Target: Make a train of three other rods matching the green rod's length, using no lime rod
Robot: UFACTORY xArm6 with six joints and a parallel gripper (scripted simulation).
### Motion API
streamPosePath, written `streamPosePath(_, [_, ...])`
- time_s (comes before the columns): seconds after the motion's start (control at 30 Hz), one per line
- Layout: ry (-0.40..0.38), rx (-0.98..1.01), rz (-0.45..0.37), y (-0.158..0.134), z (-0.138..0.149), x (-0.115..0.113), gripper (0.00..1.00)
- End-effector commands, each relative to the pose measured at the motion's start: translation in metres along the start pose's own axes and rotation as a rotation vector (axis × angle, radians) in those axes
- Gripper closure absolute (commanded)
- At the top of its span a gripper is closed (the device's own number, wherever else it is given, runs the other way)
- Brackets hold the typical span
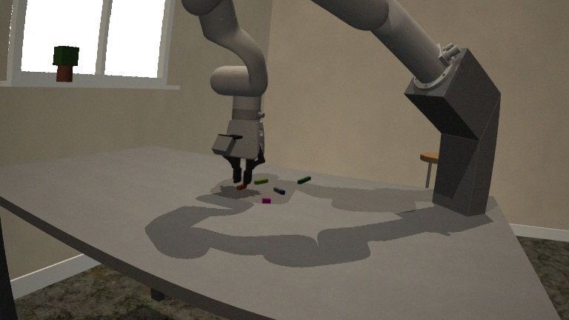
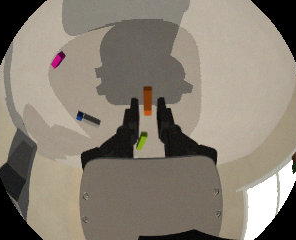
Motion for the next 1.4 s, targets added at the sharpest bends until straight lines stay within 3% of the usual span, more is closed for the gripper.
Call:
streamPosePath(0.0, [-0.002,0.000,-0.001,0.000,0.001,0.001,0.76])
streamPosePath(1.37, [-0.002,0.000,-0.001,0.000,0.001,0.013,0.76])
Point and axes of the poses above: the point where the finger pads meet when closed, its own x axis out along the fingers, its own z axis across the jaws, y = z × x, the point moved 7 cm from there along -x, back along the fingers, and after that the axes turned 1 degree about -x, right-handed, at the moved point
